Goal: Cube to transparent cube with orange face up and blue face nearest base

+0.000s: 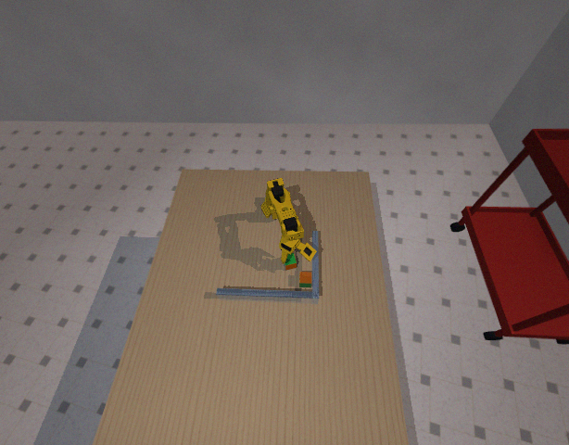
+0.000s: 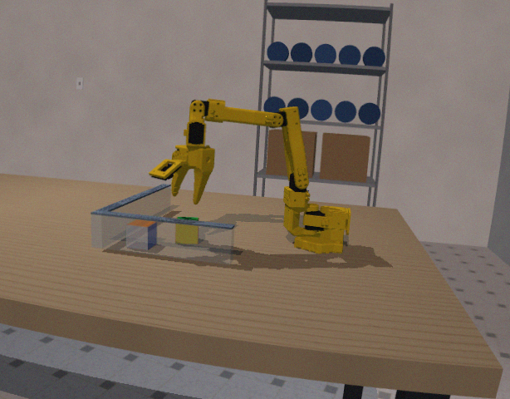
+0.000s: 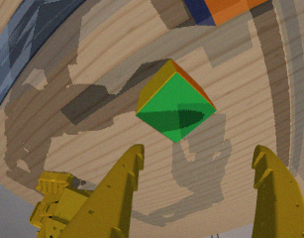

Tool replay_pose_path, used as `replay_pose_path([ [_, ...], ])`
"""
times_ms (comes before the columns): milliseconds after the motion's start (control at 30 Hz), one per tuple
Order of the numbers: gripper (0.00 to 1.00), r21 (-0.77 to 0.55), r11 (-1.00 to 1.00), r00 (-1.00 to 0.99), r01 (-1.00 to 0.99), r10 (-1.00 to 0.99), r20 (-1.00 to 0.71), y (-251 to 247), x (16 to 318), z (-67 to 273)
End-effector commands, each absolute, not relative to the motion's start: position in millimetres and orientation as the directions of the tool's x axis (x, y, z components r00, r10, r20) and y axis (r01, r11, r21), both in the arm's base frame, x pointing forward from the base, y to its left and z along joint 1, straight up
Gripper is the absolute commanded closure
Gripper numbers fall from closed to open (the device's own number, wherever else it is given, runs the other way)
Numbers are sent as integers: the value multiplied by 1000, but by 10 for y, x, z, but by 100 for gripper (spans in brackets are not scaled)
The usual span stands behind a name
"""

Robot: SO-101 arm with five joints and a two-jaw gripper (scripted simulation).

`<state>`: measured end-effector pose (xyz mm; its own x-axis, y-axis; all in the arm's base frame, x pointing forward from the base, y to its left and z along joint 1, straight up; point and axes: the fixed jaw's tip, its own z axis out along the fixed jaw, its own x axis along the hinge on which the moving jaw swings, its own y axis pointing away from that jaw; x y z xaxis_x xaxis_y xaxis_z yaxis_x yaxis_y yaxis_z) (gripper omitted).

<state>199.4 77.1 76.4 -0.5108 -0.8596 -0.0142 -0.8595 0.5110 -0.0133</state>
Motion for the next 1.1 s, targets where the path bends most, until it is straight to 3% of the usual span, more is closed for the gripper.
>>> replay_pose_path([
  [0,65,-46,557,-554,-829,-830,-63,805,2044,853],
  [1067,65,-18,813,-811,-582,-582,-68,877,2083,808],
])
